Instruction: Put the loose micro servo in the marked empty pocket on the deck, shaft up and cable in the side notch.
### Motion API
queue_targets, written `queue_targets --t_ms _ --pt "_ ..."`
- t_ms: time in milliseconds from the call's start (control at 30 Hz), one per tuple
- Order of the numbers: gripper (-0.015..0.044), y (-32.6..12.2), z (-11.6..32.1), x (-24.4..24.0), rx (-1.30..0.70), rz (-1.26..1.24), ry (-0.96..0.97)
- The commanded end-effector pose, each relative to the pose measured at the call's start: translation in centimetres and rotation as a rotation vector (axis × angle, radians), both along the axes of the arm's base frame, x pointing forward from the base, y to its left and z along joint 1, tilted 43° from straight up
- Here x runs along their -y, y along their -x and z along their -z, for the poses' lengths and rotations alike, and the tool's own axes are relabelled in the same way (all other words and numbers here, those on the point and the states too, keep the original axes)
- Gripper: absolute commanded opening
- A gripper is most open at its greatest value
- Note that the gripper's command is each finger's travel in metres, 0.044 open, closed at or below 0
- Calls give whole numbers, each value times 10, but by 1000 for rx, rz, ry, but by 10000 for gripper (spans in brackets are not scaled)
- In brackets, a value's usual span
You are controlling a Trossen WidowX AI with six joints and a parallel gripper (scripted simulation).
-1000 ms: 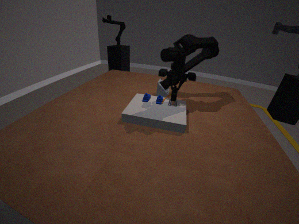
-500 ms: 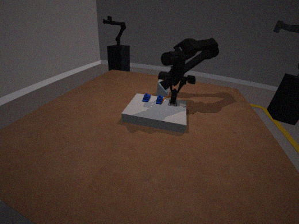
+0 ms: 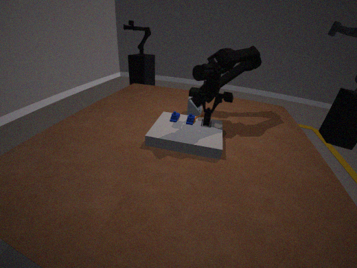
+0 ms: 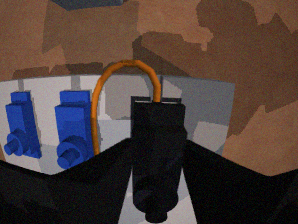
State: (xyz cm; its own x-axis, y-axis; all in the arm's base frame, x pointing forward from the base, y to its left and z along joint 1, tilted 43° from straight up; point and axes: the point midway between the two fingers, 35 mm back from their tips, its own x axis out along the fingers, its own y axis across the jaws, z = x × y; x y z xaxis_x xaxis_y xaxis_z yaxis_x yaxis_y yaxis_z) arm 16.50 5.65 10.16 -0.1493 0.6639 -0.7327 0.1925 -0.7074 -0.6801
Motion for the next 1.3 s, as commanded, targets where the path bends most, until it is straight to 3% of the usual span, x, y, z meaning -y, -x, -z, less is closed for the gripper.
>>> queue_targets --t_ms 0,1267 --pt "0 0 2 -3 0 6 -1" --pt "0 6 30 -28 1 6 -2"
